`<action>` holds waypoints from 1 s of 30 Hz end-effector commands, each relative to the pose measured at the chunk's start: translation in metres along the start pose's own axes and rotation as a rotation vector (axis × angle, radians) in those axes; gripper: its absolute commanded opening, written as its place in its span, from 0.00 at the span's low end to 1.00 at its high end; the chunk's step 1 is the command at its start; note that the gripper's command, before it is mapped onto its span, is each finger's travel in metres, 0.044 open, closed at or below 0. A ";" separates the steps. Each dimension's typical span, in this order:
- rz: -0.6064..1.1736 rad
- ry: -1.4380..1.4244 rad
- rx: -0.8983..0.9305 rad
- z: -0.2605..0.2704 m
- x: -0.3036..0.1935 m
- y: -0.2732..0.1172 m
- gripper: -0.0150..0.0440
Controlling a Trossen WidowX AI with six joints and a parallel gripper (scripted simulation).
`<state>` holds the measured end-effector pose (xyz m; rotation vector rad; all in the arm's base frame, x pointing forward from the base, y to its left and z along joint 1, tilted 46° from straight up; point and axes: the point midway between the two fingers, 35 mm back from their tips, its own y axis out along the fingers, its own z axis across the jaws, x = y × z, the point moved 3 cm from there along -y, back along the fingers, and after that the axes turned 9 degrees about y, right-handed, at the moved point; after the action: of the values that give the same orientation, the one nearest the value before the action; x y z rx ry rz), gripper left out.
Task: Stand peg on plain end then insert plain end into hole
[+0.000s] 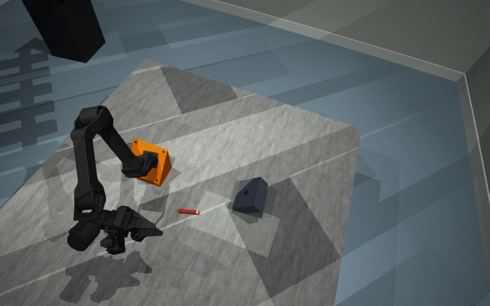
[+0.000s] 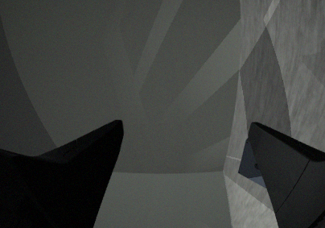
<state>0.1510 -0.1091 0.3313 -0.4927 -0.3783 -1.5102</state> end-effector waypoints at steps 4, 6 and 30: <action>0.001 0.017 -0.028 -0.007 0.002 0.005 1.00; 0.004 0.030 -0.052 -0.012 0.003 0.009 1.00; 0.144 0.082 -0.420 -0.079 -0.012 0.061 1.00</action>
<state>0.1993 -0.1401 0.2638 -0.7127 -0.0018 -1.4933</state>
